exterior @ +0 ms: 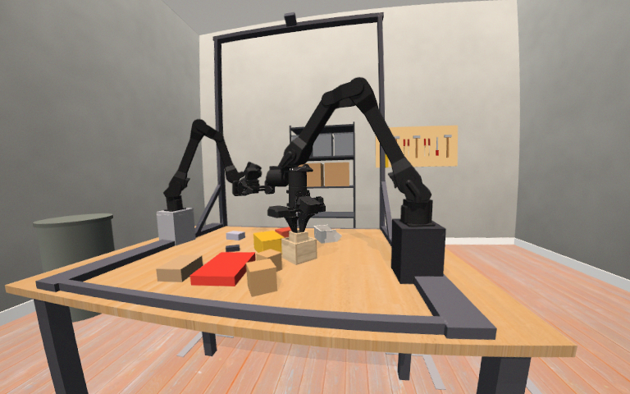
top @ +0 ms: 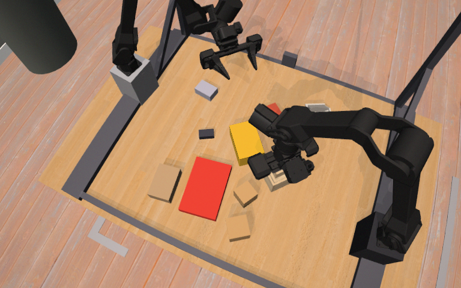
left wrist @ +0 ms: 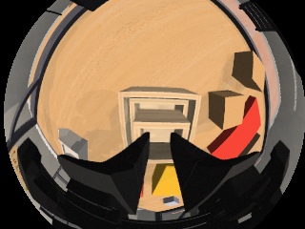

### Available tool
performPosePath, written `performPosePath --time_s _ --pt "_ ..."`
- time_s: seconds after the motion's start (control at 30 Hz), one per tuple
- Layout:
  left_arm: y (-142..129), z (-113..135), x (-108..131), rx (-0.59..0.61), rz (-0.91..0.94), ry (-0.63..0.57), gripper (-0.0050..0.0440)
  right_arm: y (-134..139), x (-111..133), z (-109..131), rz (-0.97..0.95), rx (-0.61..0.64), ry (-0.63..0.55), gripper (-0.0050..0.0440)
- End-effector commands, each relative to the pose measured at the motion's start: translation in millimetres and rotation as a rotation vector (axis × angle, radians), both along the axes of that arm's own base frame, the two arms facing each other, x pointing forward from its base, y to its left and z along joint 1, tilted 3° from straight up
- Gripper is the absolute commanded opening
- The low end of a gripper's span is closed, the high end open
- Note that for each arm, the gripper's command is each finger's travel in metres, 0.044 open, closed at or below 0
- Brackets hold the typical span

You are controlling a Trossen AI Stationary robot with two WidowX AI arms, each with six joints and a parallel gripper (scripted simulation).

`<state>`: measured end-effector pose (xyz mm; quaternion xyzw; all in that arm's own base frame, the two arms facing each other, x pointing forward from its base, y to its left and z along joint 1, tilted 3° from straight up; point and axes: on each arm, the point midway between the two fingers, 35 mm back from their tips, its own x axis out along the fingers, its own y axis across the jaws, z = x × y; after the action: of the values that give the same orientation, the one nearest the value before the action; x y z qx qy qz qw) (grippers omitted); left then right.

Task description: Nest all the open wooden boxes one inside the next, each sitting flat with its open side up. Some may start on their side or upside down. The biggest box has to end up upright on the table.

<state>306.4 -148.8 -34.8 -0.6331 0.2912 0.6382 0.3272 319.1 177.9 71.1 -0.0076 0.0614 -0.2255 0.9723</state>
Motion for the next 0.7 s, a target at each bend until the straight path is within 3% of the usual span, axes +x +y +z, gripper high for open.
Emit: performPosePath --time_s 0.0,0.67 --pt "0.0 5.4 4.4 -0.007 -0.002 -0.014 0.0170 0.3 -0.3 3.5 0.000 0.005 -0.007 0.0400" --pt "3.9 -2.9 -2.6 0.001 -0.001 0.003 0.0170 0.3 -0.3 3.5 0.000 0.005 -0.007 0.0400"
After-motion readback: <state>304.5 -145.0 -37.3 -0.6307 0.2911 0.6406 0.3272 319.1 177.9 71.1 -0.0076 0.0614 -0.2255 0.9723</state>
